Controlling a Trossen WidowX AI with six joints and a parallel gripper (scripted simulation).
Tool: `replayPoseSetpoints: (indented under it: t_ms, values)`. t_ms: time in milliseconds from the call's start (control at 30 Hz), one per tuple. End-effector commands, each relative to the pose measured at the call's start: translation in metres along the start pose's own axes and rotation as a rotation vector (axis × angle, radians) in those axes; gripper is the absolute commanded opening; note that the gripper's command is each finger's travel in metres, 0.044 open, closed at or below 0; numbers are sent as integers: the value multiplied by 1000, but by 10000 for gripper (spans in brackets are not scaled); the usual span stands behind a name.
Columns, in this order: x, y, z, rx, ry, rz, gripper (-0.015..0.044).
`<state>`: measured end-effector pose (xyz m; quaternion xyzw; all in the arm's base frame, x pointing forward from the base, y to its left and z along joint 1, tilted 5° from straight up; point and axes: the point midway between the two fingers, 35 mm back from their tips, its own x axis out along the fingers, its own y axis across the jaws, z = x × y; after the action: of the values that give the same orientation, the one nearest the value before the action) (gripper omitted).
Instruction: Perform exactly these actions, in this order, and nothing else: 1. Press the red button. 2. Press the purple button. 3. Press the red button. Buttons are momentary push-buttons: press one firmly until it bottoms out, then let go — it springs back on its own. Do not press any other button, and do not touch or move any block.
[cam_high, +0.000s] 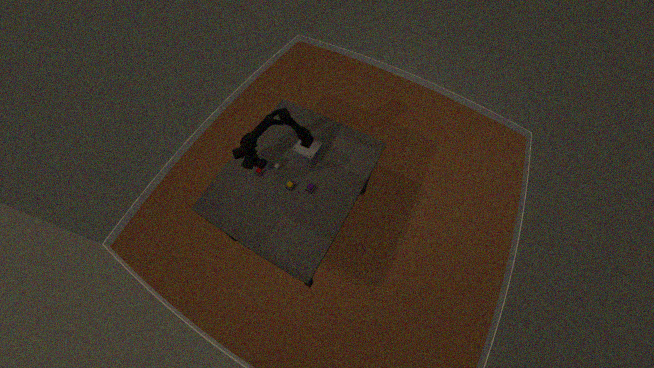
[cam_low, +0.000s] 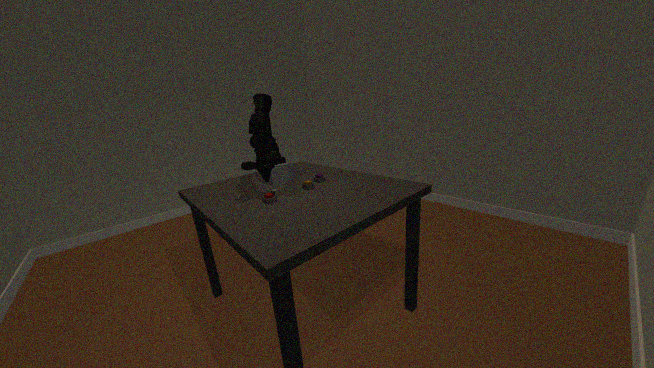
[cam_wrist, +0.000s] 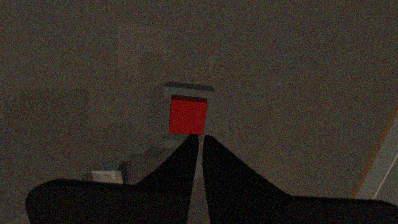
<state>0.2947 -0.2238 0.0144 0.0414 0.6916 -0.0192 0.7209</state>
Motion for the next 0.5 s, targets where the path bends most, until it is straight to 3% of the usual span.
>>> replayPoseSetpoints:
  t_ms: [0,467]
  values:
    - [35,4,-10,-7,35,21,20]
    - [50,4,-10,-7,35,21,20]
